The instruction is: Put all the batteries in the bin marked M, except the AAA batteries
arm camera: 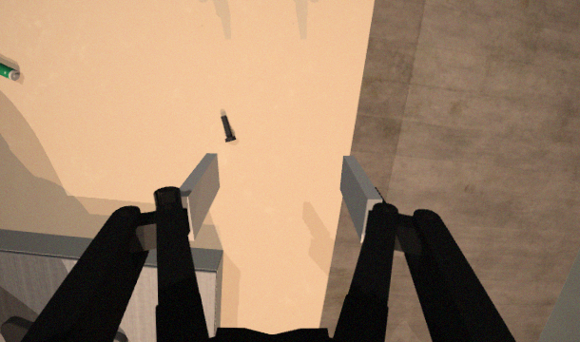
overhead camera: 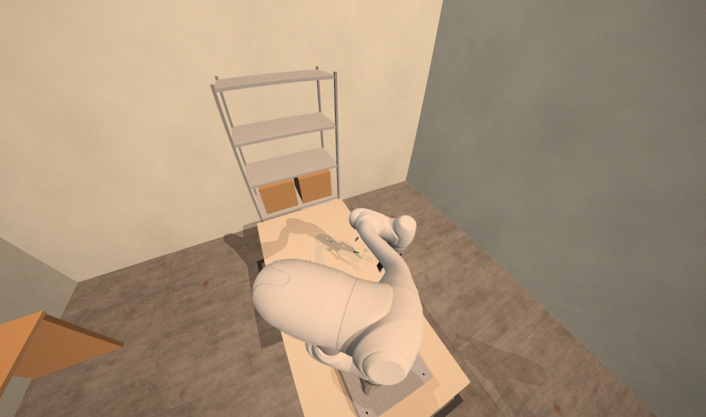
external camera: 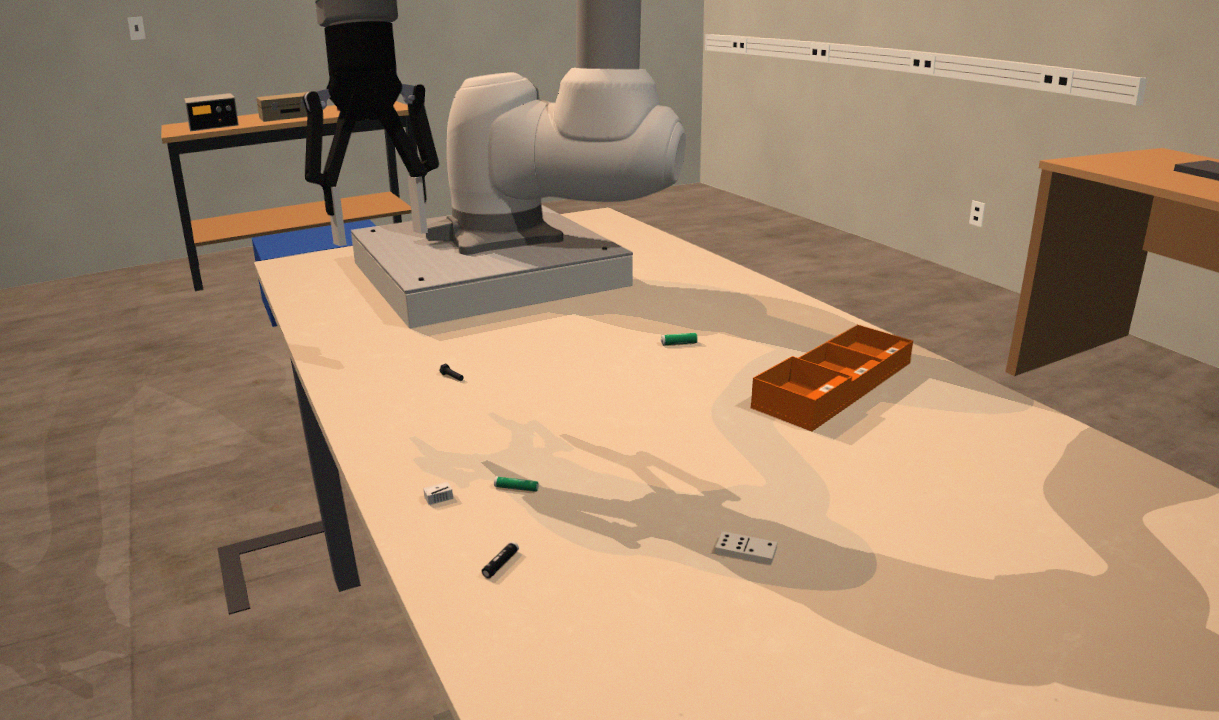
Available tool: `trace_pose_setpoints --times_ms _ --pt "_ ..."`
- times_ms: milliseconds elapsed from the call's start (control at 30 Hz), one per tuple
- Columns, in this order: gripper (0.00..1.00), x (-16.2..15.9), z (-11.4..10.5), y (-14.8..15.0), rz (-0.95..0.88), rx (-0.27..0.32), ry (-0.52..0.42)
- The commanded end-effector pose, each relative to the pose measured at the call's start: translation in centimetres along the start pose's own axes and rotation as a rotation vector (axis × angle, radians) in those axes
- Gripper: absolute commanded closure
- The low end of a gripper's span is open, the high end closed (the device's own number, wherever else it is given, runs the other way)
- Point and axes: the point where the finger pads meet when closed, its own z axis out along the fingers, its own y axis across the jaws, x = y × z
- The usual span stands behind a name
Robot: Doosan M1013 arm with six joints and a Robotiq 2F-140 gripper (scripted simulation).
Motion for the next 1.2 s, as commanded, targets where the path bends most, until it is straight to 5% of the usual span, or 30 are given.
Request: trace_pose_setpoints --times_ms 0,1167 --pt "0.85 1.3 0.1 -1.9 0.007 0.011 -0.007" --pt "0.85 8.6 0.5 -18.1 0.064 0.042 -0.094"
